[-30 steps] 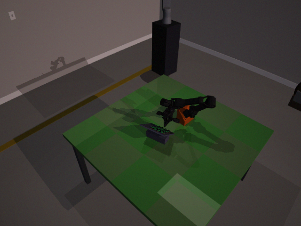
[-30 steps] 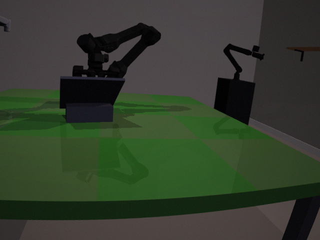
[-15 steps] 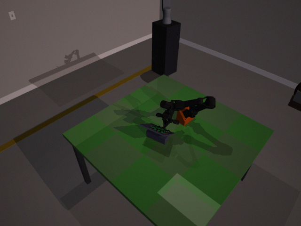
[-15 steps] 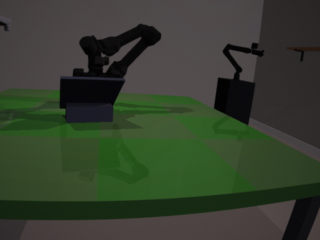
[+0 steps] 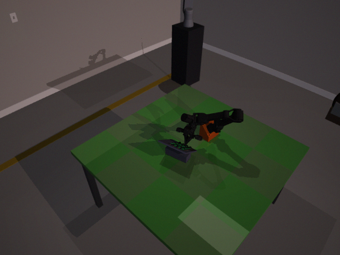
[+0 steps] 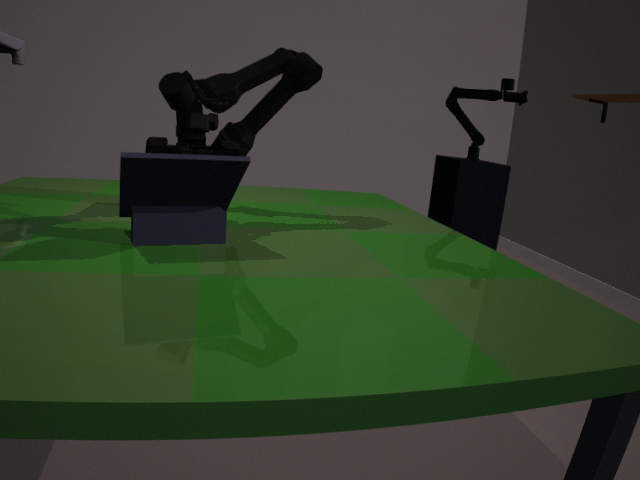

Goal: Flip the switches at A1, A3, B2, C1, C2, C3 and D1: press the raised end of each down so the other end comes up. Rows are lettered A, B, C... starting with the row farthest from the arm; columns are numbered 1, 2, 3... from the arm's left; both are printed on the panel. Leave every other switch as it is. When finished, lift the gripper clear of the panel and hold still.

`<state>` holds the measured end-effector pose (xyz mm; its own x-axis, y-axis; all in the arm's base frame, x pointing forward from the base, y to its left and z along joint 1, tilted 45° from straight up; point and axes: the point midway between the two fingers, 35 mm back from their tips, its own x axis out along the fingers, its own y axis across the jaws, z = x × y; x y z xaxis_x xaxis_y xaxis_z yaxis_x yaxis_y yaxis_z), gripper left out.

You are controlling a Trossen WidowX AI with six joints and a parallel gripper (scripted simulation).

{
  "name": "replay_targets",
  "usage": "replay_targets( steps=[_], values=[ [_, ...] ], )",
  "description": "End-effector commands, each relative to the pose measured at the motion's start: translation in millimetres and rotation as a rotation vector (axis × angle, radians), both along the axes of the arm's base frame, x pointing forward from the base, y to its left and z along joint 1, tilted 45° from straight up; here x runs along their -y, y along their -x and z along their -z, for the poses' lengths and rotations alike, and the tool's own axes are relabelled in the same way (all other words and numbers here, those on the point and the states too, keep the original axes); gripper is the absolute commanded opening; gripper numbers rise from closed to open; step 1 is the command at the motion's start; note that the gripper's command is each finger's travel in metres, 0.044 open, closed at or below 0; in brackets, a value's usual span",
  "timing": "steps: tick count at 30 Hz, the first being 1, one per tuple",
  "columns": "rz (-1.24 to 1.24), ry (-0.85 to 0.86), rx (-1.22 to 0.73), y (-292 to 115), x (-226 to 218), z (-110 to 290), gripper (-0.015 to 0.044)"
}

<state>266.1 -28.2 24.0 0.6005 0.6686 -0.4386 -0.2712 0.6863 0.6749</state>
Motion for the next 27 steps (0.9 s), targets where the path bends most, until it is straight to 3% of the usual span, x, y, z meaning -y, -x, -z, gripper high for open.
replay_targets(
  steps=[1, 27],
  values=[
    [0.002, 0.001, -0.004, -0.1, 0.0, 0.9, 0.0],
    [0.002, 0.001, -0.004, -2.1, -2.4, 2.4, 0.0]
  ],
)
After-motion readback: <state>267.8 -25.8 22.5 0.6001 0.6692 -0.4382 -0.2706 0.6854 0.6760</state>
